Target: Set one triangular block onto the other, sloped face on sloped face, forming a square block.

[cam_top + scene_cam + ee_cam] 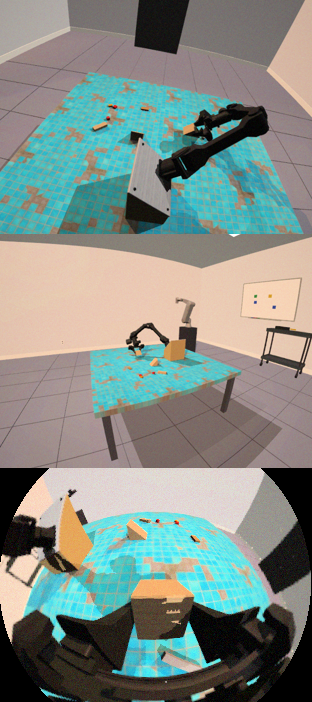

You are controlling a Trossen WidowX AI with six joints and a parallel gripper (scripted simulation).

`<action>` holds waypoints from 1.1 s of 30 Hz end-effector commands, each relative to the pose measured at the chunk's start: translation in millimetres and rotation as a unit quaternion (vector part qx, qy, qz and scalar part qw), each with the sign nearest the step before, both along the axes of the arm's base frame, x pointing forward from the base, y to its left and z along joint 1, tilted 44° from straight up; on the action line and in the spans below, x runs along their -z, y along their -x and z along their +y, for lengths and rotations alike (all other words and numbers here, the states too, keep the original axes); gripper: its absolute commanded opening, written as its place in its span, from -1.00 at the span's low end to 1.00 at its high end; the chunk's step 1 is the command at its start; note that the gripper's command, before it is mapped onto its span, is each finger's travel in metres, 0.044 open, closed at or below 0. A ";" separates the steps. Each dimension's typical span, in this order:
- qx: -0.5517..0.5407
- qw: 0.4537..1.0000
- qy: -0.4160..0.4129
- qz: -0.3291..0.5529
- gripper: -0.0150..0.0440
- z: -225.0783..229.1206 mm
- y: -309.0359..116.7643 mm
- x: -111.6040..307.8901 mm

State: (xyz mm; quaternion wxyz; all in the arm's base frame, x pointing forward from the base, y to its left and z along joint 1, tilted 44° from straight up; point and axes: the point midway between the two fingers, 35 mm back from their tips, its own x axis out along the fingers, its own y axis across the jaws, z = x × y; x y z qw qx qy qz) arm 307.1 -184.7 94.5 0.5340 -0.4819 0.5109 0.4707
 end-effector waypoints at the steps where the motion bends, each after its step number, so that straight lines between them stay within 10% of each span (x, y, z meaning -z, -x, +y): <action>1: 0.001 1.000 0.004 -0.006 -0.49 14.6 -1.3 -19.4; 33: 0.188 0.979 0.084 0.017 -0.49 43.1 1.7 -29.9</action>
